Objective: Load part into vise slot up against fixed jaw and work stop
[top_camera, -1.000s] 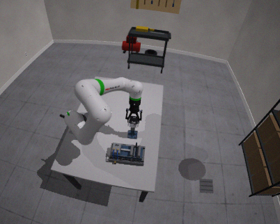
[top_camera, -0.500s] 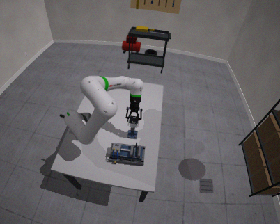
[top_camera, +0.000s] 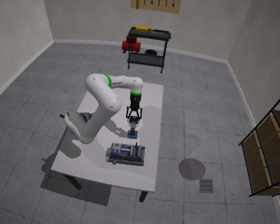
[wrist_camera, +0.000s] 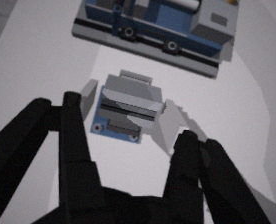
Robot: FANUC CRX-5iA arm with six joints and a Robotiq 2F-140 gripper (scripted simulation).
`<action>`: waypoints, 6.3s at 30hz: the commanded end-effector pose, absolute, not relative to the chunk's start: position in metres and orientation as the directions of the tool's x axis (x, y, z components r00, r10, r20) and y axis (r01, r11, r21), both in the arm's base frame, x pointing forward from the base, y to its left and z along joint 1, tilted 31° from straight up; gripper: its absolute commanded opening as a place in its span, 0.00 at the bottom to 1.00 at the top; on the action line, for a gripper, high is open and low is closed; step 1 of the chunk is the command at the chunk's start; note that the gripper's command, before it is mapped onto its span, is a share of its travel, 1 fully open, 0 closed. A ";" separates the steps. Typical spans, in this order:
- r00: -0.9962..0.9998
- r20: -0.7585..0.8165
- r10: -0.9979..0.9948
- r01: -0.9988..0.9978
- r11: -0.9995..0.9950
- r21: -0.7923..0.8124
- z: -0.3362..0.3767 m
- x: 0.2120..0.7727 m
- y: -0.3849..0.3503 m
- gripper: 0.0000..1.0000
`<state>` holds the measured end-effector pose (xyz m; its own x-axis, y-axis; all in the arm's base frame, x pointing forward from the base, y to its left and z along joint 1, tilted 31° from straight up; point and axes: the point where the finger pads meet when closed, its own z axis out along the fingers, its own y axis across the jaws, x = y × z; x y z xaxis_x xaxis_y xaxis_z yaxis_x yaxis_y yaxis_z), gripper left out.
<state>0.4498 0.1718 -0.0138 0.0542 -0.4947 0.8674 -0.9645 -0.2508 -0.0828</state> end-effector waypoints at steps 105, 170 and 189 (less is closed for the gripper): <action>-0.017 0.967 -0.254 -0.965 -0.251 -0.083 -0.020 0.450 0.175 0.51; -0.017 0.967 -0.254 -0.965 -0.251 -0.083 -0.019 0.449 0.176 0.00; -0.017 0.967 -0.254 -0.965 -0.251 -0.083 -0.012 0.448 0.179 0.00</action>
<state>0.4480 0.1786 -0.0130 -0.0170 -0.2540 0.9671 -0.9646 -0.2504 -0.0828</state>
